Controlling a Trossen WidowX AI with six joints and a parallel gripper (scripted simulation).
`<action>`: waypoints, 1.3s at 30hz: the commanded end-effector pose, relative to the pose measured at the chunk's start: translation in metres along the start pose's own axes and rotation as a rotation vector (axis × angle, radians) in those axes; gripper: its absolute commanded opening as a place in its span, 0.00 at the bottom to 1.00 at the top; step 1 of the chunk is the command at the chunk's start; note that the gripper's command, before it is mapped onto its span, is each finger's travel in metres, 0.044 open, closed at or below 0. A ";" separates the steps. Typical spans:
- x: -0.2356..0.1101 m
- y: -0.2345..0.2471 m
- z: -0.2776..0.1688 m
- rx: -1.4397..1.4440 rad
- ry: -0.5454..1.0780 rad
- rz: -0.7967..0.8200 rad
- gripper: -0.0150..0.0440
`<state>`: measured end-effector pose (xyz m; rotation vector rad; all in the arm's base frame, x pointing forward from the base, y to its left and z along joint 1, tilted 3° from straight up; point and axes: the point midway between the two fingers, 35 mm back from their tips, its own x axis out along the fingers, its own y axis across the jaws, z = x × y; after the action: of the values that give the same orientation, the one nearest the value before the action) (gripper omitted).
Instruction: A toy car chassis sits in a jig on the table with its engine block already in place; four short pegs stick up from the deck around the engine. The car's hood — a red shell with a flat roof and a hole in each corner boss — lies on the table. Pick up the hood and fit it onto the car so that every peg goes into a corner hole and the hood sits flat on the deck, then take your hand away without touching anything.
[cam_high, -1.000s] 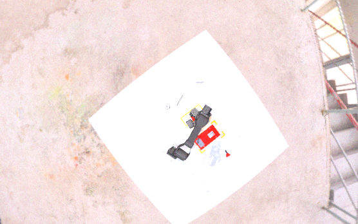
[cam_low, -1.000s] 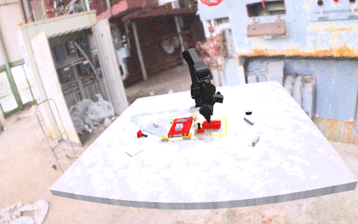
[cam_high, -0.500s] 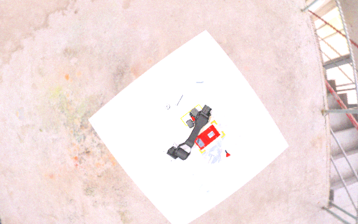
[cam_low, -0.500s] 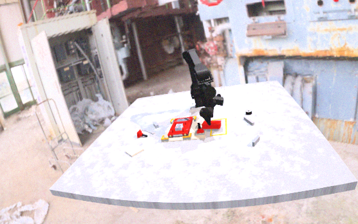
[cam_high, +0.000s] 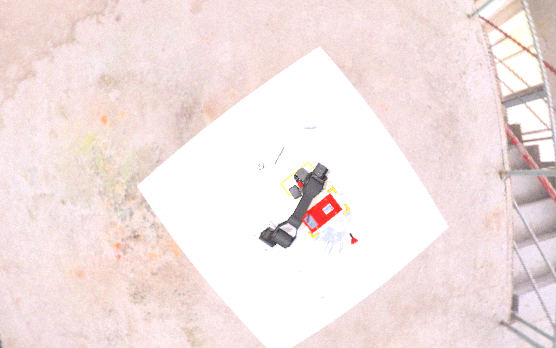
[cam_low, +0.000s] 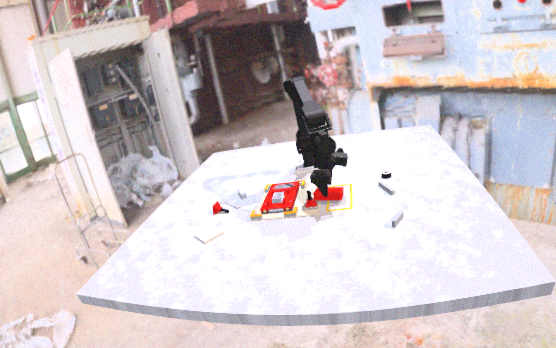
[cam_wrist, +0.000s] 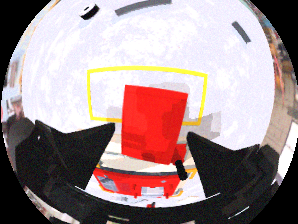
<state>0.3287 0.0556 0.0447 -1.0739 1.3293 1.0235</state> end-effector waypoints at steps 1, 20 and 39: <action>0.002 0.000 -0.001 -0.003 0.003 -0.002 1.00; 0.012 -0.001 -0.001 -0.003 0.003 -0.002 1.00; 0.015 0.000 0.000 0.001 0.000 0.000 0.91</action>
<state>0.3286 0.0549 0.0292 -1.0737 1.3298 1.0233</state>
